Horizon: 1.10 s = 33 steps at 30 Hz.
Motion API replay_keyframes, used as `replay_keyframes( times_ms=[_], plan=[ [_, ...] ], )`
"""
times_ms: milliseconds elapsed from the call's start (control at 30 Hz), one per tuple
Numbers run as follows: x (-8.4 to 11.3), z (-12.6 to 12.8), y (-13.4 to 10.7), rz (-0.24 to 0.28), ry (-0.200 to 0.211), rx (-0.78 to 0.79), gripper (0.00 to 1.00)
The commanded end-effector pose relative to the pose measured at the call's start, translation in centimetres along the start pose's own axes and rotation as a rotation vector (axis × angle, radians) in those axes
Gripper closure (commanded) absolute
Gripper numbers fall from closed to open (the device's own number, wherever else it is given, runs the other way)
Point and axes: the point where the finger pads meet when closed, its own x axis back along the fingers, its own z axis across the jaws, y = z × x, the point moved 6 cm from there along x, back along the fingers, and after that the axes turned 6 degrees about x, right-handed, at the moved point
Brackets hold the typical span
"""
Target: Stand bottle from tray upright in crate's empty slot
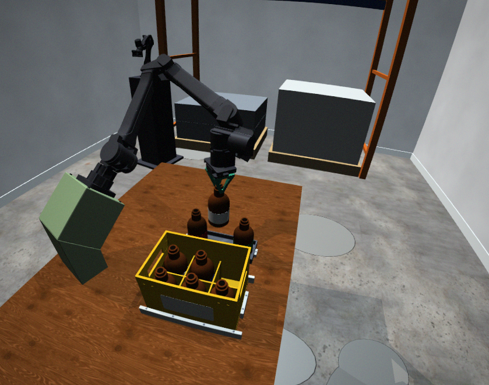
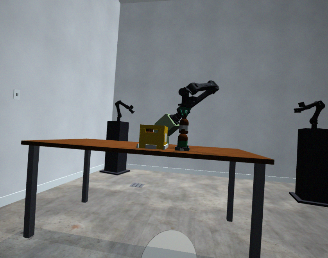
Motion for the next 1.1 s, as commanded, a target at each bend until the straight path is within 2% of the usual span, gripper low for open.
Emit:
replay_keyframes(
  times_ms=[0, 1067],
  plan=[
    [2.7, -0.8, 1.8, -0.027, -0.058, 0.043, 1.00],
    [5.6, -0.7, 1.6, -0.024, -0.056, 0.039, 1.00]
  ],
)
